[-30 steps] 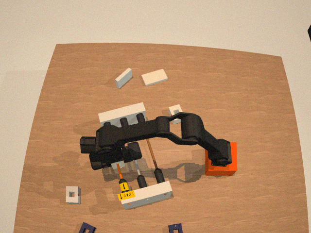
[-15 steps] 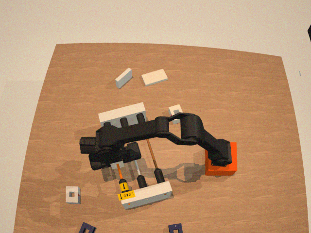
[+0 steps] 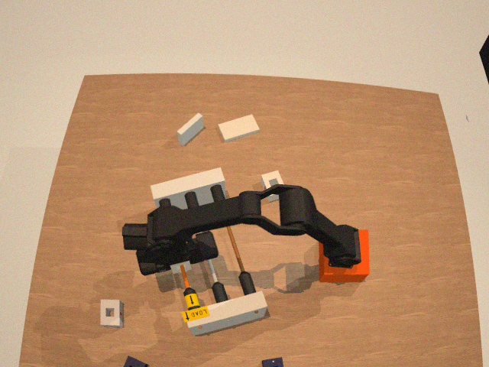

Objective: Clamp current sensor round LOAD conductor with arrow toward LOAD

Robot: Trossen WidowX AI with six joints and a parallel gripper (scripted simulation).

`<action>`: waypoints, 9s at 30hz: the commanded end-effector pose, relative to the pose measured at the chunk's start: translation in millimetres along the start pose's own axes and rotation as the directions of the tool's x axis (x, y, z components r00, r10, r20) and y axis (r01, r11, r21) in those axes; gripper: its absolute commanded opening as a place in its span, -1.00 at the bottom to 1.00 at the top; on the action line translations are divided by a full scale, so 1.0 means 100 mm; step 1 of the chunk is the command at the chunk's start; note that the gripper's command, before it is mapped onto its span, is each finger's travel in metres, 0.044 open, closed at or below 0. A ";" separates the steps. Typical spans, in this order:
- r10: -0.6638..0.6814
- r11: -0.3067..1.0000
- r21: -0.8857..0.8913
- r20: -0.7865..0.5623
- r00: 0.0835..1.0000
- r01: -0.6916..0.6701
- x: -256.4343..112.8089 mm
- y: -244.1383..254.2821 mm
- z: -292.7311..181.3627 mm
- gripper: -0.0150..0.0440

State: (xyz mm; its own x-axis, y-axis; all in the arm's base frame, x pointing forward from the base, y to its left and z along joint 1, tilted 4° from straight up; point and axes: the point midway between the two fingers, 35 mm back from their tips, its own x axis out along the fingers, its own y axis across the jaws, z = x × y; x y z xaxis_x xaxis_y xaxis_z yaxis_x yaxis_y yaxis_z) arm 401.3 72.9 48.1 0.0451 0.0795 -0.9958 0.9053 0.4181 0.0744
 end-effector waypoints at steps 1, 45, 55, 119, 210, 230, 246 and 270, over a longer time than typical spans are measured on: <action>0.000 1.000 0.000 0.000 1.000 0.000 0.00 0.00 0.00 0.38; 0.000 1.000 0.000 0.000 1.000 0.000 0.00 0.00 0.00 0.13; 0.000 1.000 0.000 0.000 1.000 0.000 0.00 0.00 0.00 -0.10; -0.002 1.000 0.001 0.000 1.000 0.002 0.00 -0.01 0.00 0.38; -0.004 1.000 0.002 -0.001 1.000 0.004 0.00 -0.01 0.00 0.38; -0.004 1.000 0.002 -0.001 1.000 0.004 0.00 -0.01 0.00 0.38; -0.004 1.000 0.002 -0.001 1.000 0.004 0.00 -0.01 0.00 0.06; -0.008 1.000 0.003 -0.002 1.000 0.008 -0.01 -0.02 0.00 -0.49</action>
State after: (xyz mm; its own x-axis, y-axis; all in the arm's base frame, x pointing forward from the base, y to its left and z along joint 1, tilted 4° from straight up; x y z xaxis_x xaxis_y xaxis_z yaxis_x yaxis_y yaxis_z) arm 399.0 71.7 48.9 0.0360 0.0778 -0.9963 0.9068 0.4164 0.0652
